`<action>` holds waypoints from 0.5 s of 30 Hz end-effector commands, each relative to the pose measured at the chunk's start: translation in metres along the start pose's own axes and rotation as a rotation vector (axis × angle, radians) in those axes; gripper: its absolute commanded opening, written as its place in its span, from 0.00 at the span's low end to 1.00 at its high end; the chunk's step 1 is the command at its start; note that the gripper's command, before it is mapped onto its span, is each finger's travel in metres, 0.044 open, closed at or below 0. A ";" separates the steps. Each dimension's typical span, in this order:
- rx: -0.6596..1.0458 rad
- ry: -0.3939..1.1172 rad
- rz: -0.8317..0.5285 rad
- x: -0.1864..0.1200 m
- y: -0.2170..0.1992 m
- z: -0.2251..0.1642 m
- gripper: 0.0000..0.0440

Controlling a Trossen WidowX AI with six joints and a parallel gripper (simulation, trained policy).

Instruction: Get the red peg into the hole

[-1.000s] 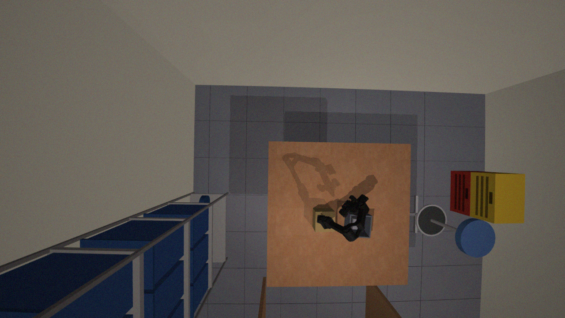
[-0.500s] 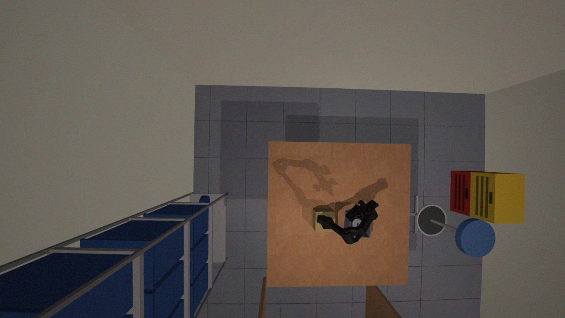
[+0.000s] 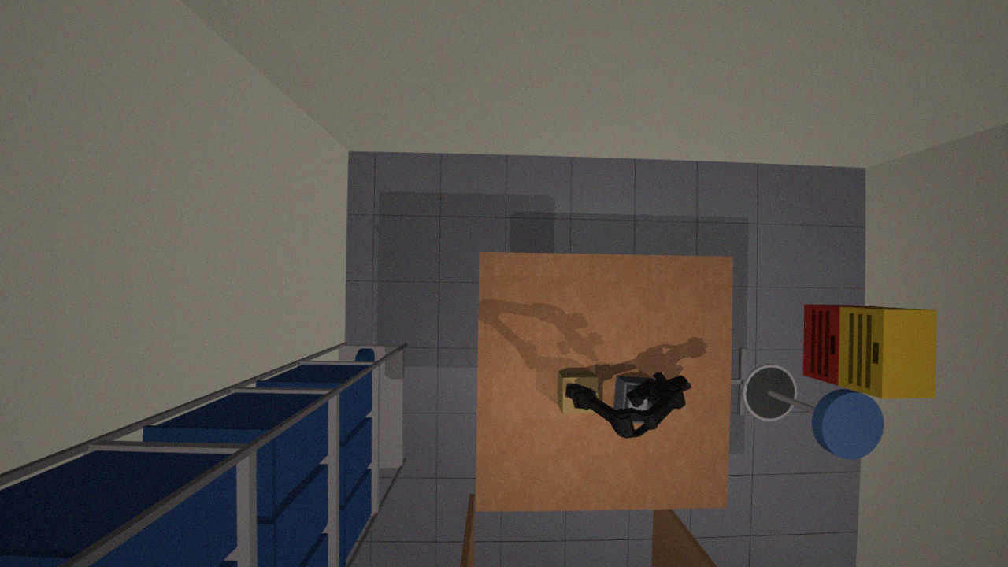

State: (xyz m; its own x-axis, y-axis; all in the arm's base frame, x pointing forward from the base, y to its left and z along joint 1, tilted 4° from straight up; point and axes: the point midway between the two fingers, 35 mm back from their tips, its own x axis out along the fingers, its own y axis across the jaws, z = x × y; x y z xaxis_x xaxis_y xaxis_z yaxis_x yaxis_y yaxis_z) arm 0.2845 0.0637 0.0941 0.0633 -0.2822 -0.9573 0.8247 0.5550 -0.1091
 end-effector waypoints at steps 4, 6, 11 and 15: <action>0.028 -0.007 0.009 0.012 0.004 0.033 0.00; 0.031 -0.006 0.013 0.017 0.005 0.043 0.00; 0.025 0.006 0.025 0.031 0.007 0.063 0.00; 0.007 0.021 0.037 0.042 0.008 0.076 0.00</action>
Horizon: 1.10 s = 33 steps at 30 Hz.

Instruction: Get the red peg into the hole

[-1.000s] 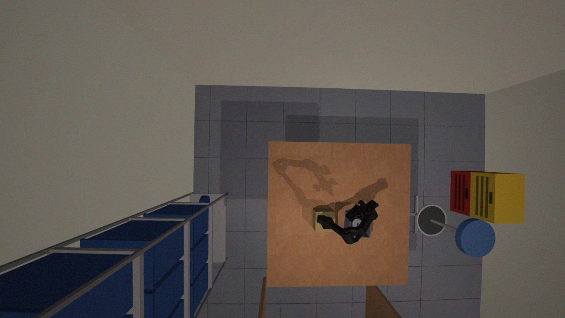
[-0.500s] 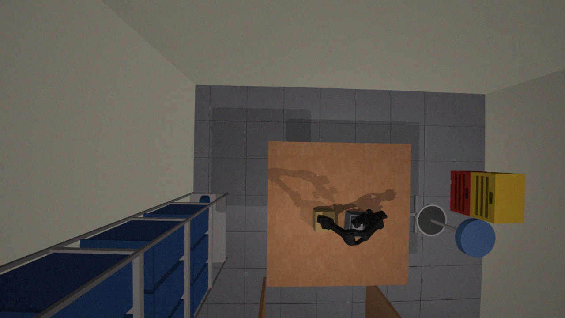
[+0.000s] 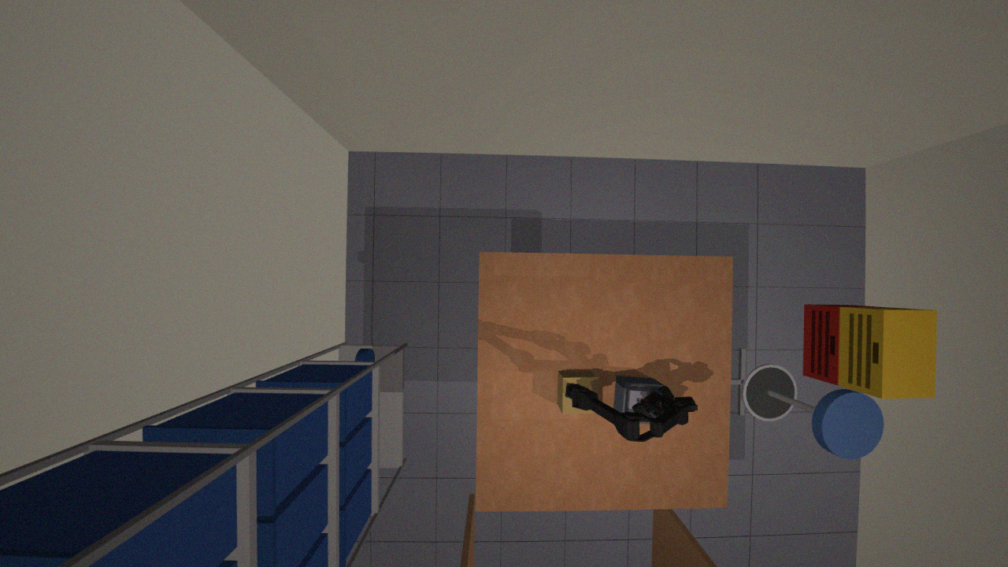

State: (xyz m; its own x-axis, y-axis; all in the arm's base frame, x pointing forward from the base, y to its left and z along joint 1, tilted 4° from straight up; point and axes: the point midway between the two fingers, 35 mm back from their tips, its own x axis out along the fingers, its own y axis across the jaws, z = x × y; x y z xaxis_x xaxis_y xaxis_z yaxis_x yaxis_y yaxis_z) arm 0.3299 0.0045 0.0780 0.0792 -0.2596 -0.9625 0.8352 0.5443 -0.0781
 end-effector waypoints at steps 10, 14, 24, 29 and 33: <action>-0.097 0.064 0.041 0.038 0.005 0.021 0.00; -0.136 0.098 0.042 0.051 0.004 0.018 0.12; -0.183 0.124 0.065 0.058 0.012 0.033 0.38; -0.179 0.150 0.083 0.053 0.022 0.043 0.67; -0.174 0.170 0.107 0.048 0.032 0.052 0.90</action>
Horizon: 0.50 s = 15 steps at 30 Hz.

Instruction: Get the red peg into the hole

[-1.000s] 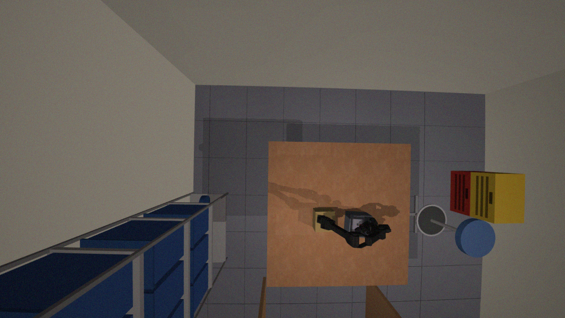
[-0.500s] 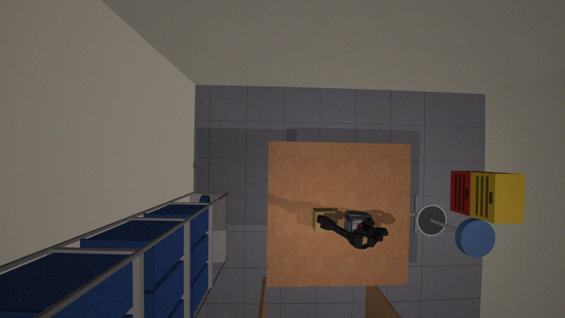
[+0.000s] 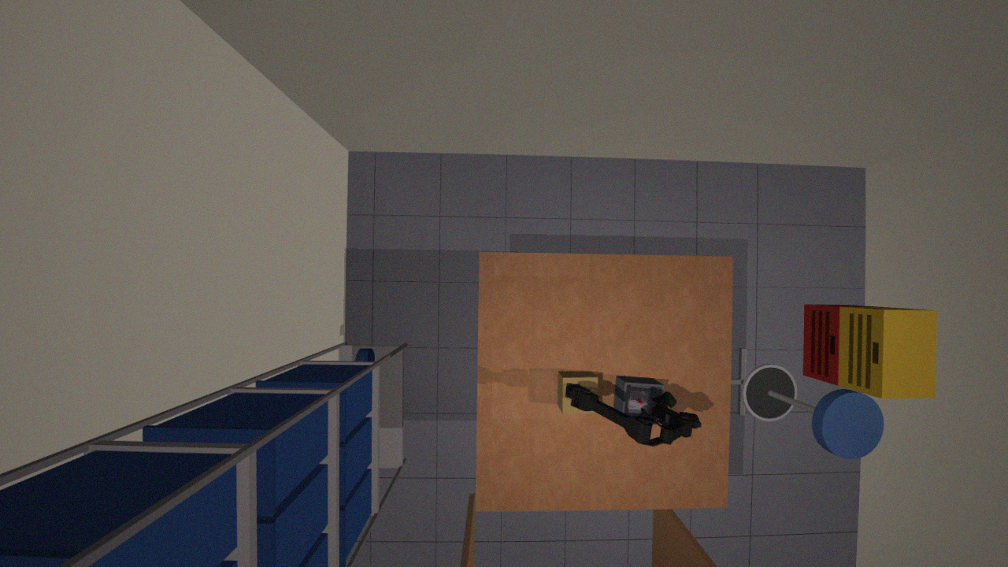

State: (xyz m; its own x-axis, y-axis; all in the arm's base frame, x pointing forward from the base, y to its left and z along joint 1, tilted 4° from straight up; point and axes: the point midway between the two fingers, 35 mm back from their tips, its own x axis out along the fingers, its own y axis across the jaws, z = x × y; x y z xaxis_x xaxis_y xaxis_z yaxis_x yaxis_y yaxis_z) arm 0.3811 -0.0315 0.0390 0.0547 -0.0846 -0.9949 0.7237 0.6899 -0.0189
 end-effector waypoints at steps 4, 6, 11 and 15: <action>-0.001 0.025 0.061 -0.010 0.019 0.017 1.00; -0.005 0.022 0.089 -0.014 0.026 0.022 1.00; -0.021 0.010 0.155 -0.024 0.045 0.033 1.00; -0.027 0.002 0.182 -0.028 0.053 0.038 1.00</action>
State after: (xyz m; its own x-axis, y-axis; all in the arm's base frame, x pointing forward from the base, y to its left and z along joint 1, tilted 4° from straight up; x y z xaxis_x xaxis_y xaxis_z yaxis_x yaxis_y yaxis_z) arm 0.3873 -0.0372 0.0497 -0.0358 0.0023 -0.9994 0.7144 0.6993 -0.0240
